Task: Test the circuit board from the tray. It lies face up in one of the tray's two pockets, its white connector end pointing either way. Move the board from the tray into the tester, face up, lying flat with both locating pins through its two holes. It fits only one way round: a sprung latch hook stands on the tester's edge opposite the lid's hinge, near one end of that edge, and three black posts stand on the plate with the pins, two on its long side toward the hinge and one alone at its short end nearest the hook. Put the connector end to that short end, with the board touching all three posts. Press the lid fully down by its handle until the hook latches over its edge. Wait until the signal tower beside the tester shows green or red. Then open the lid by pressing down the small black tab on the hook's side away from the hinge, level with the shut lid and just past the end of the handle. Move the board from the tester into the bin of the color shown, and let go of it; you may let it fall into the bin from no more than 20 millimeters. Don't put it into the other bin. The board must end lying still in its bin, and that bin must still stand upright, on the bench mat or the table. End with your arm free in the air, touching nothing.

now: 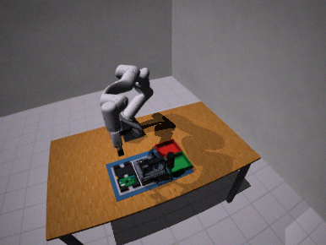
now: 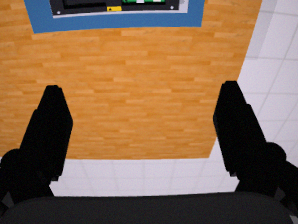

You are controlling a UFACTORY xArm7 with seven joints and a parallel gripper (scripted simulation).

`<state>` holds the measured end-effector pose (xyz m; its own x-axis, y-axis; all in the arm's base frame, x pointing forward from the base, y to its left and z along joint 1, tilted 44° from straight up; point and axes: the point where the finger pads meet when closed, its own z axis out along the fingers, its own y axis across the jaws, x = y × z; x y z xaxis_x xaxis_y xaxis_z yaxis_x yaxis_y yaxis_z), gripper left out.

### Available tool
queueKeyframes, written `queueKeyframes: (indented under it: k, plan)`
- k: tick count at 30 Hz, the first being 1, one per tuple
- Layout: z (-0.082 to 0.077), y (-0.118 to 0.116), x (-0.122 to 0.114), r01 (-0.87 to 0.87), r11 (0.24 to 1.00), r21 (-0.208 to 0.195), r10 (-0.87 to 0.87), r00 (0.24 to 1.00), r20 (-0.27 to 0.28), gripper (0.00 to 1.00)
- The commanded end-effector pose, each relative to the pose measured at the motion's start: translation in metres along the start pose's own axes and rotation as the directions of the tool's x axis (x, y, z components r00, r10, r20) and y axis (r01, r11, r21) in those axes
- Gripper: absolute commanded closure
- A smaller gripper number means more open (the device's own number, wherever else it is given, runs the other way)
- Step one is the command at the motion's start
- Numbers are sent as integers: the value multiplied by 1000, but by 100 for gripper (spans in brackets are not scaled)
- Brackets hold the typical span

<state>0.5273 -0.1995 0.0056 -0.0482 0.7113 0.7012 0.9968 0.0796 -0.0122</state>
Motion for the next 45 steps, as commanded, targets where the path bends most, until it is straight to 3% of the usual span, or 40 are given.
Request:
queueKeyframes:
  k: [1,34,45]
  plan:
    - [-3,1,-1,0,1000,-4,0,1000,3,0]
    - [-2,4,-3,0,1000,-5,0,1000,3,0]
    - [10,4,-3,0,1000,-5,0,1000,3,0]
